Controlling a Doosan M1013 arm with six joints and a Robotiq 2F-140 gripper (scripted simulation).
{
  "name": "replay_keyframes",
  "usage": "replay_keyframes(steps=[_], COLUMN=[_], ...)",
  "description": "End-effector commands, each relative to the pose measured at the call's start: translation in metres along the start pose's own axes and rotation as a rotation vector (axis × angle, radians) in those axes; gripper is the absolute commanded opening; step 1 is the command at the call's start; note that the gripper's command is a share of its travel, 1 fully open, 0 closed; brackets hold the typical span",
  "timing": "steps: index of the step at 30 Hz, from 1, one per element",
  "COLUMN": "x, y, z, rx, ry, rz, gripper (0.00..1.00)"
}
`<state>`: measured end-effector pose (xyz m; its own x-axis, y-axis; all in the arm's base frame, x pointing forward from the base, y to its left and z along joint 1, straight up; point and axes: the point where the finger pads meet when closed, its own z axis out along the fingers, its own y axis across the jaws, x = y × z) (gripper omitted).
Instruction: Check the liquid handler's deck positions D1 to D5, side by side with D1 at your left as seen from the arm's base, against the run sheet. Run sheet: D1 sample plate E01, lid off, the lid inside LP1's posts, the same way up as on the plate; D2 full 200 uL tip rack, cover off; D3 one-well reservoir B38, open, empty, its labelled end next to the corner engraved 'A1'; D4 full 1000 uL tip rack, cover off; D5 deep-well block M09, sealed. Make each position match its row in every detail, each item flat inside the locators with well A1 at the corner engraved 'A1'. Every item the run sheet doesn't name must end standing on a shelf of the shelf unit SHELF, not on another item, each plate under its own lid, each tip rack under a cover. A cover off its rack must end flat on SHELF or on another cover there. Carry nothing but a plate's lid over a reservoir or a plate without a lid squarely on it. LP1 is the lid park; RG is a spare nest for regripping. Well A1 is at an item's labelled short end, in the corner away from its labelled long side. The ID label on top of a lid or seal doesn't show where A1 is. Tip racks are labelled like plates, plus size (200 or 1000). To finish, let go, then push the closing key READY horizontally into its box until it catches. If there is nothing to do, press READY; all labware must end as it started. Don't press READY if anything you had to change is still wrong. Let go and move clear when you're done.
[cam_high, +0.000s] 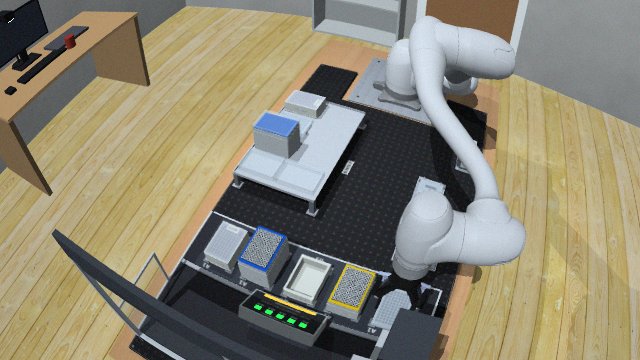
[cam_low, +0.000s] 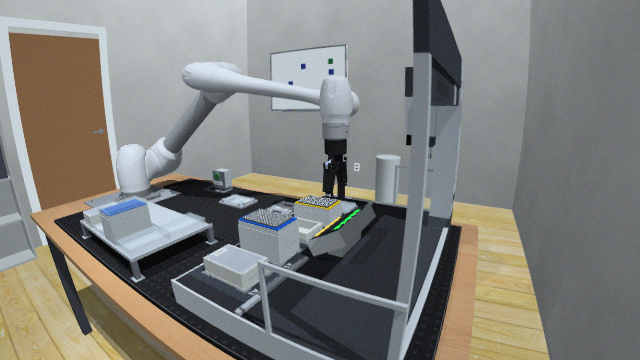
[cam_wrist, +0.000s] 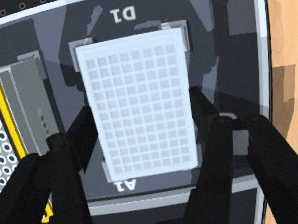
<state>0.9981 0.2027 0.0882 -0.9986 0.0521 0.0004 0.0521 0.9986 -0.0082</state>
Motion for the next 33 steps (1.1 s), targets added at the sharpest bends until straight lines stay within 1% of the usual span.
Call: replay_keyframes(steps=[1,12,14,29,33], x=[0.0,0.0,0.0,0.0,0.0], y=[0.0,0.0,0.0,0.0,0.0], z=[-0.001,-0.018,-0.018,-0.043,-0.046], rx=[-0.001,-0.001,-0.001,-0.001,-0.001], ry=[-0.001,-0.001,-0.001,-0.001,-0.001], rz=[0.0,0.0,0.0,0.0,0.0], gripper=[0.1,0.1,0.1,0.1,0.1])
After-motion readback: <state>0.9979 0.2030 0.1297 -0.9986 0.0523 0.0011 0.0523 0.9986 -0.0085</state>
